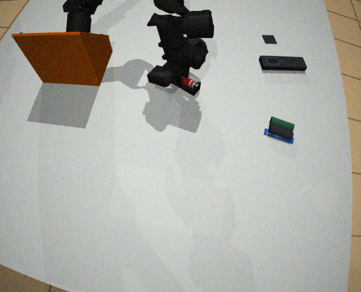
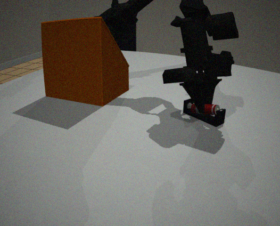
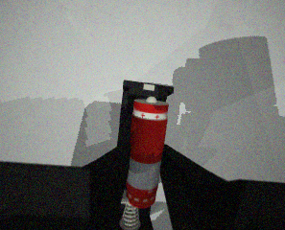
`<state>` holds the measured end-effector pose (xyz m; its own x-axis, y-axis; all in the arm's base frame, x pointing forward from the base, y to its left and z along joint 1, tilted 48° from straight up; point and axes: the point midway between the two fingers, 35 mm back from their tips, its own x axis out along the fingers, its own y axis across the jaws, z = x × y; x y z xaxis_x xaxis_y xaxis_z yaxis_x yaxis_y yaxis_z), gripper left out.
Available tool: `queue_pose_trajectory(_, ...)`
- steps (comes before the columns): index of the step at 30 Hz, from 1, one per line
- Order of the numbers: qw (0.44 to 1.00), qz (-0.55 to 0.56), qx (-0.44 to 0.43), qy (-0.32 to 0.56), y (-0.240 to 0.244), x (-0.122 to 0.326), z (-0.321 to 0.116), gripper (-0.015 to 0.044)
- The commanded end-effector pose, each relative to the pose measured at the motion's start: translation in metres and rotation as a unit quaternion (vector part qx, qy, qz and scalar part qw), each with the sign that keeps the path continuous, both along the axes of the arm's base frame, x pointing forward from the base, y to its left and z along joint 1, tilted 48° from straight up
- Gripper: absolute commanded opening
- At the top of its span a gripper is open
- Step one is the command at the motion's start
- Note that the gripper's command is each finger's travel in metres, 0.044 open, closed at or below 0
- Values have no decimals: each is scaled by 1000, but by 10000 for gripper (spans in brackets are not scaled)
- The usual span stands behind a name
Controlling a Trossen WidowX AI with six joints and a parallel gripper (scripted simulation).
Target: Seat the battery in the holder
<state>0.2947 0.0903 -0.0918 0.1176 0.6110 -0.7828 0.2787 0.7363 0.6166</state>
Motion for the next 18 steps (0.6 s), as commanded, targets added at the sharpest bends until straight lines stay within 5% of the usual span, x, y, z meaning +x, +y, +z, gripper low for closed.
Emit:
queue_pose_trajectory(1, 1000, 10, 2, 20, 1, -6, -5, 71)
queue_pose_trajectory(18, 998, 38, 12, 55, 4, -5, -5, 71)
